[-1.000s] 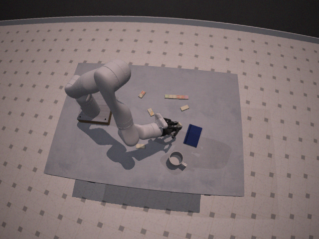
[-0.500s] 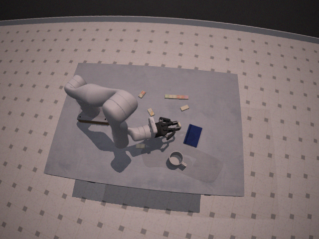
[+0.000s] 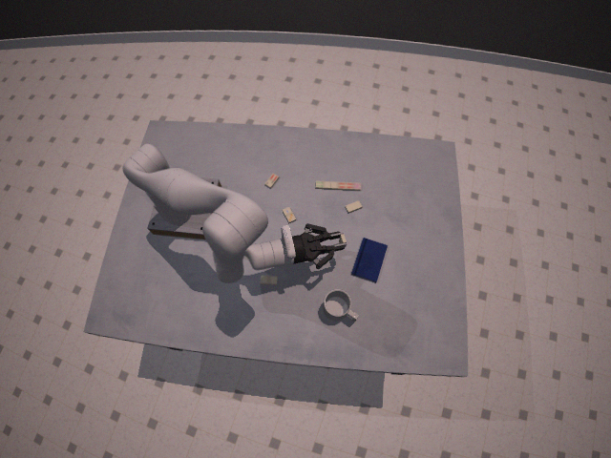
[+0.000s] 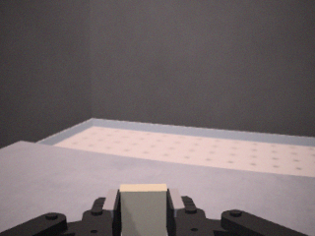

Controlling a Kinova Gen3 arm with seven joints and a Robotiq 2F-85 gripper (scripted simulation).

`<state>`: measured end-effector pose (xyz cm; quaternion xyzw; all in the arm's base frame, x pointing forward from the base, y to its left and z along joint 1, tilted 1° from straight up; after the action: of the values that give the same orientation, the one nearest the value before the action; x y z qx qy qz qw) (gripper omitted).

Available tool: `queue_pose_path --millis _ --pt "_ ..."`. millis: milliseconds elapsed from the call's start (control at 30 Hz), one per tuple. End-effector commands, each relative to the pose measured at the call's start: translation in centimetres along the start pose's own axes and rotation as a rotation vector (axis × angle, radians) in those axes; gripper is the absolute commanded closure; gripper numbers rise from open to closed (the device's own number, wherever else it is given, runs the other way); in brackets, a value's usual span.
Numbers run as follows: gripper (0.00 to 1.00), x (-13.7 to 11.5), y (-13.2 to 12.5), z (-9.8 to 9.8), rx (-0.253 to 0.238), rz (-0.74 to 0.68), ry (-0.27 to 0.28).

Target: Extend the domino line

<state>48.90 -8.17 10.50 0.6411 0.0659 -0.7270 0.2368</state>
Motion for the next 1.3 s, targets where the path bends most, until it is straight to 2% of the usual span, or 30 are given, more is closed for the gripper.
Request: queue_pose_path --millis 0,933,1267 --pt "0.71 0.0 0.0 0.0 0.003 -0.002 0.004" --pt "0.71 0.4 -0.1 -0.1 0.003 -0.002 0.004" --pt "0.71 2.1 -0.4 -0.4 0.003 -0.002 0.004"
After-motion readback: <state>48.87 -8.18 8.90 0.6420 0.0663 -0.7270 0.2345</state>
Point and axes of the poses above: the point where the finger pads meet when closed, its own z axis back along the fingers, its own y axis across the jaws, x = y × z, the point moved 4 cm from there along z, back along the fingers, and after that the axes turned 12 degrees about z, right-handed, at the moved point
